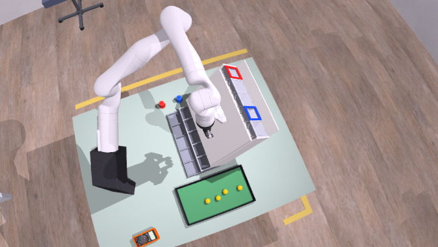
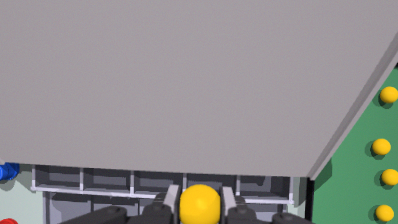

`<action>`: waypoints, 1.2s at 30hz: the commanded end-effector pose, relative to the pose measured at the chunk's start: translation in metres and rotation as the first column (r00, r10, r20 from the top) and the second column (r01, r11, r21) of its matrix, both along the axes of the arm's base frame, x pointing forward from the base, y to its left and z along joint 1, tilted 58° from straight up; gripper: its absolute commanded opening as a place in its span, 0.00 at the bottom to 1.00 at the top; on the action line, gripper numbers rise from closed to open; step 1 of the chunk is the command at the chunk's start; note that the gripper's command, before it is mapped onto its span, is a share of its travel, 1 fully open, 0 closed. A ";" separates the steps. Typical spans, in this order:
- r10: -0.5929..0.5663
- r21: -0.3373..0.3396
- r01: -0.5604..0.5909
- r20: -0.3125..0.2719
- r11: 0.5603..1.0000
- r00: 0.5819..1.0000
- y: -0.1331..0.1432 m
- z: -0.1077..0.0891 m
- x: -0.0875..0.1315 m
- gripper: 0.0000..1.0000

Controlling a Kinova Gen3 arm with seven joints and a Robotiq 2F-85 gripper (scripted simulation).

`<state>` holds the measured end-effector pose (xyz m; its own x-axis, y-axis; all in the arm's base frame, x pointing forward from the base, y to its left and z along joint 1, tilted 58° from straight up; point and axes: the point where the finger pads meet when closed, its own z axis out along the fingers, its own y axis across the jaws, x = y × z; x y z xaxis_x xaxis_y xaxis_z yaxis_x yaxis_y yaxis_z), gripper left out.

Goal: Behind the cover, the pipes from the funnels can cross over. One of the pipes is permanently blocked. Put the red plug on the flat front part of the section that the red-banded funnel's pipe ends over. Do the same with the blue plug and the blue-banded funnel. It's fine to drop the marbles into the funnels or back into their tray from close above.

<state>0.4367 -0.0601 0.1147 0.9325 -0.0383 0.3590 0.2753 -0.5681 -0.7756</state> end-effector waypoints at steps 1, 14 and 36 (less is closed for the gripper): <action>-0.003 -0.007 0.003 0.001 1.000 1.000 -0.001 0.010 -0.001 0.00; -0.002 -0.001 0.002 -0.001 1.000 1.000 0.030 0.149 -0.022 0.00; -0.001 0.004 0.001 -0.001 1.000 1.000 0.047 0.232 -0.035 0.00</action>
